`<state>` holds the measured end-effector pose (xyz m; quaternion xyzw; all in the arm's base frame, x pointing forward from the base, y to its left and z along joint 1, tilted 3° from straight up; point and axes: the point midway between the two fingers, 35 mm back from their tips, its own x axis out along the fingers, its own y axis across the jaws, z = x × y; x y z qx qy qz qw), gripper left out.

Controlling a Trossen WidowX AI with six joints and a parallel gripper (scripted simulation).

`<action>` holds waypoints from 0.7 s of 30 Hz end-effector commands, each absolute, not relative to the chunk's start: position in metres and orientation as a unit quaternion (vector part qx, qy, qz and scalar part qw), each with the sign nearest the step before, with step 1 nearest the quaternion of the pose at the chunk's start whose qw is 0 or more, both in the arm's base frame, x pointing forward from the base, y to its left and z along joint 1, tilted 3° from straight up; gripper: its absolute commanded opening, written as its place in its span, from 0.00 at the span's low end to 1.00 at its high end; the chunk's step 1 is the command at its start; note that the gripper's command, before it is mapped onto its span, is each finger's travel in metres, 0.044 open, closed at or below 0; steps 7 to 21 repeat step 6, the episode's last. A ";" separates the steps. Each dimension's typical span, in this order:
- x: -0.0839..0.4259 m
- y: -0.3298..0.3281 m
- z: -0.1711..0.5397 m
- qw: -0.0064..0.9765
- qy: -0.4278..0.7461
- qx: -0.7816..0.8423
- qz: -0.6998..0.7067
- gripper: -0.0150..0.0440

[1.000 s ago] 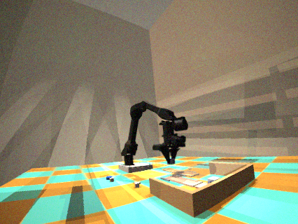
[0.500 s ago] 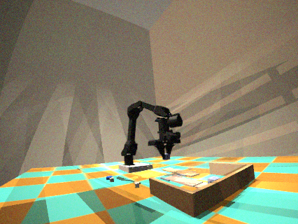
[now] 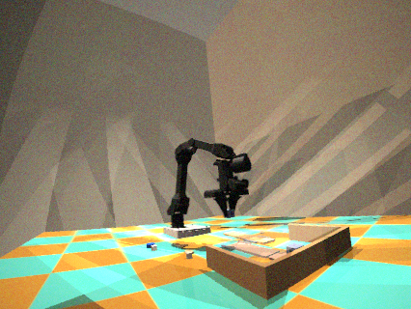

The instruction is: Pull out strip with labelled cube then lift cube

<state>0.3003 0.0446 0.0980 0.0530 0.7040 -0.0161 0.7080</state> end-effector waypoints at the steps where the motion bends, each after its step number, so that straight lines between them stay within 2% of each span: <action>1: 0.300 0.045 0.098 0.708 0.704 0.052 -0.014 0.25; 21: 0.300 0.045 0.098 0.708 0.704 0.052 -0.014 0.25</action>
